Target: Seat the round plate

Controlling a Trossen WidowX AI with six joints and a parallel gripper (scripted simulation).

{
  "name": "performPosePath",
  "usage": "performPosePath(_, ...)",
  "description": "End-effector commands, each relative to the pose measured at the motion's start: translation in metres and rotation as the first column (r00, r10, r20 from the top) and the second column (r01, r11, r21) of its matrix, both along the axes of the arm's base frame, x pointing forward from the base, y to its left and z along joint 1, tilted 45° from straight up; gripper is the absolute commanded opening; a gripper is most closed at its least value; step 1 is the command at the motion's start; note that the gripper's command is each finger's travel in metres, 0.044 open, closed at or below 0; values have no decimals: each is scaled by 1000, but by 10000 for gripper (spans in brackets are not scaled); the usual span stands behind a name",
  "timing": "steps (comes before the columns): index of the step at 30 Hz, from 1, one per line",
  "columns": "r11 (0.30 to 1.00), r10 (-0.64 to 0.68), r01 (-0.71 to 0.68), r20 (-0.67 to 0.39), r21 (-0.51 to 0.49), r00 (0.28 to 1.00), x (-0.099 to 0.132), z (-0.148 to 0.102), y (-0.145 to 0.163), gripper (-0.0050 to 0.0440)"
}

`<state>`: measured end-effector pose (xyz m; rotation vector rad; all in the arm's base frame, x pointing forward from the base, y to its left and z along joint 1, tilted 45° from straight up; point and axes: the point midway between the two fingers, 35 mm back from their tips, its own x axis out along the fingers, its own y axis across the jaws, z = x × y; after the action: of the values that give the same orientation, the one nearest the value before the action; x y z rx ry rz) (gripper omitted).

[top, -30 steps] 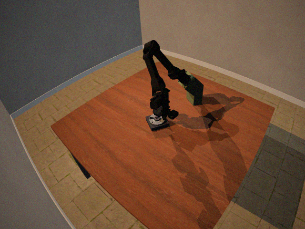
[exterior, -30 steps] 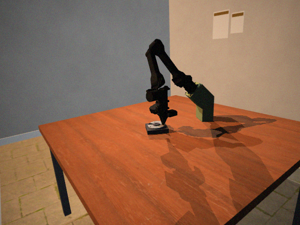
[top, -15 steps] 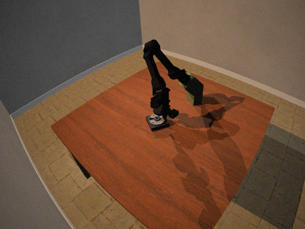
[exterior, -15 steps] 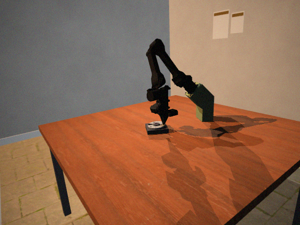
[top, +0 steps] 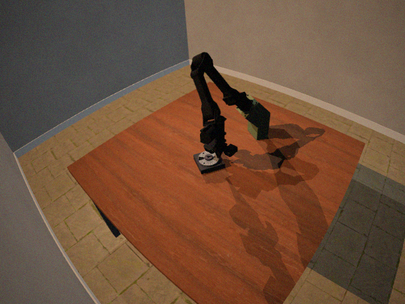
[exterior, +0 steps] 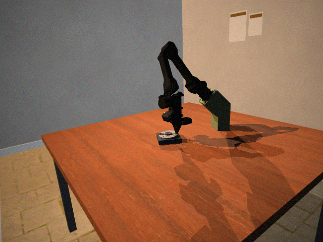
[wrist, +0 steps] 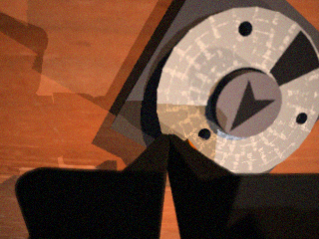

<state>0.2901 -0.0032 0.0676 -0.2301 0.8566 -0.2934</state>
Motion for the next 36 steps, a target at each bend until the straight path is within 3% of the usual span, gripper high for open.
performPosePath(1,1000,-4,4,4,0,1000,0,2,-1,-50)
performPosePath(36,1000,-2,2,7,2,1000,-8,0,-6,-50)
